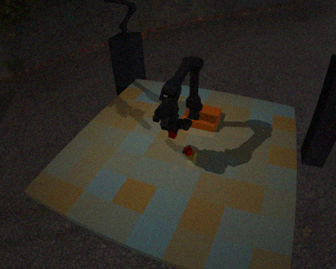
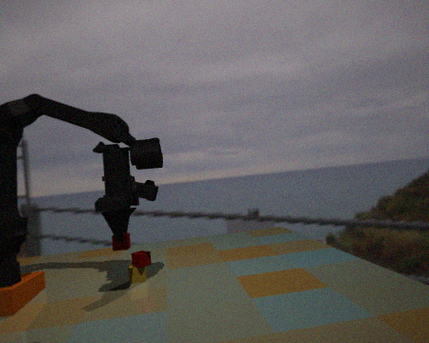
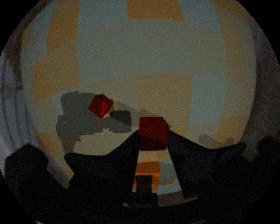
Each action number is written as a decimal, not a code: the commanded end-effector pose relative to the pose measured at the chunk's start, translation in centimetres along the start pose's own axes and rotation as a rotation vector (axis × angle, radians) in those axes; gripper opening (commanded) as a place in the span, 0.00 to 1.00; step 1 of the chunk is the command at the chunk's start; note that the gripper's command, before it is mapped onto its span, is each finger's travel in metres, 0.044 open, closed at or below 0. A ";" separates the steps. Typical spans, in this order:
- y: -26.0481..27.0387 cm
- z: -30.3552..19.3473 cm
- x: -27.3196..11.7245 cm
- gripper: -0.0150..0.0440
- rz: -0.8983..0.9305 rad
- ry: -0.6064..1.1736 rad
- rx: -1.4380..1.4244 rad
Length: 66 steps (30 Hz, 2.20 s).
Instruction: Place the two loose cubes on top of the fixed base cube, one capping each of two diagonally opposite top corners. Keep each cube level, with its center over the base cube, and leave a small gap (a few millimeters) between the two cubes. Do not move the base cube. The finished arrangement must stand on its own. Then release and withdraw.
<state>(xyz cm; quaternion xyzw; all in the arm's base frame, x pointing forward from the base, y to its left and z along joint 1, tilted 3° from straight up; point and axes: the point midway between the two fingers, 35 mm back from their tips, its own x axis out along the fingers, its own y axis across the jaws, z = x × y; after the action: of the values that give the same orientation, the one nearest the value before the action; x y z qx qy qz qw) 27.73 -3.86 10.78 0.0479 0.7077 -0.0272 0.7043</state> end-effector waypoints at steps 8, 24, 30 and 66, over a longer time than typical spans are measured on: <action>2.9 0.4 -0.2 0.43 0.008 -0.011 0.173; 7.4 0.3 -0.3 0.43 0.023 -0.013 0.433; 9.1 0.0 -0.3 0.43 0.030 -0.012 0.530; 12.4 -0.9 2.7 0.43 0.042 -0.006 0.729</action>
<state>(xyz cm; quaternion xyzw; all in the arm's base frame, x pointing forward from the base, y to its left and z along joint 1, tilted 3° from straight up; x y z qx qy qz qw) 28.28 8.61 8.69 0.3090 0.6468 -0.2609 0.6466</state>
